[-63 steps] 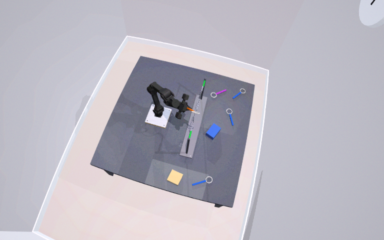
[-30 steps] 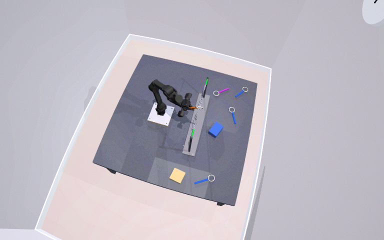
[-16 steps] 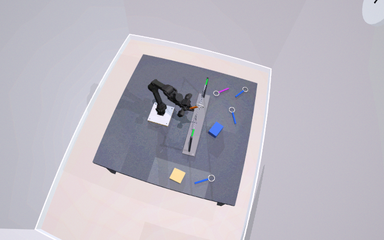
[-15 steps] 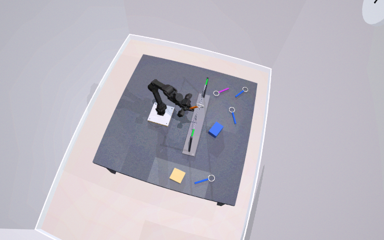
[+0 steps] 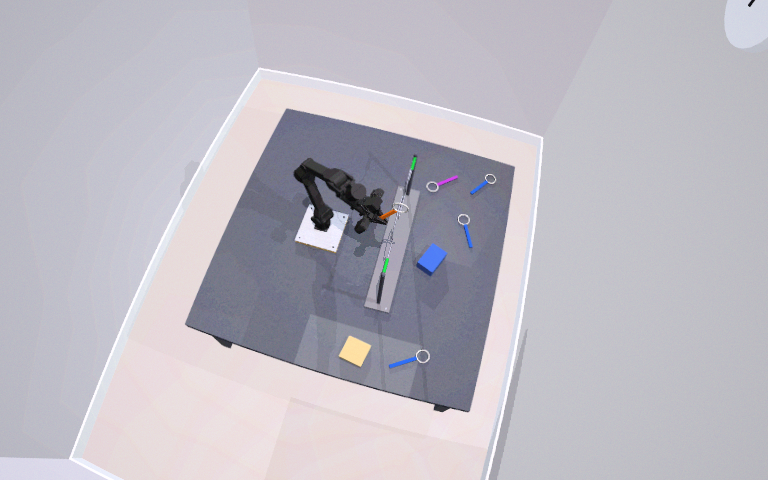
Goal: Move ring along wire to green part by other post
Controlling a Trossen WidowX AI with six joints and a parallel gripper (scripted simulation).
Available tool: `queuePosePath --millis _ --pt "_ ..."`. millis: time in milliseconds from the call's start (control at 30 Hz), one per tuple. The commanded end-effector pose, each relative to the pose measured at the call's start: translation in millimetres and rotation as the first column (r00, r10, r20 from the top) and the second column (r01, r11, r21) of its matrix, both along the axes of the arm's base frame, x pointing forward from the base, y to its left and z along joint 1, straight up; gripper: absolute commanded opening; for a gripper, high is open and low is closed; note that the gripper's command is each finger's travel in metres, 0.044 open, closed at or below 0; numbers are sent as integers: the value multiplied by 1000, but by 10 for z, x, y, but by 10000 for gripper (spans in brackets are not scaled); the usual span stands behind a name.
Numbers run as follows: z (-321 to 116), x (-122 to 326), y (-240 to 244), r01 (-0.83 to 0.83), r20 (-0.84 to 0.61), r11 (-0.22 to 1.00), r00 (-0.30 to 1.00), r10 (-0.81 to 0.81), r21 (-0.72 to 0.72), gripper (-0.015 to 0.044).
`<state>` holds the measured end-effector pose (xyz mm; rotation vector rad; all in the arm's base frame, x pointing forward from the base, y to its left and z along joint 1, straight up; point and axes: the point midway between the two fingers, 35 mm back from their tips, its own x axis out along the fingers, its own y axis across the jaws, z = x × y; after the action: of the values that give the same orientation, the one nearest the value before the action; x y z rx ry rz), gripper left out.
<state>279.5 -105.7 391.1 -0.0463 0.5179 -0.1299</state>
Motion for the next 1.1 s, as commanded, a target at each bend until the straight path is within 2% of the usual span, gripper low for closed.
queuePosePath --millis 0,1067 --pt "36 -28 -1 0 12 998 1000 1 -58 -150" --pt "67 -29 -125 4 16 897 1000 3 -441 -150"
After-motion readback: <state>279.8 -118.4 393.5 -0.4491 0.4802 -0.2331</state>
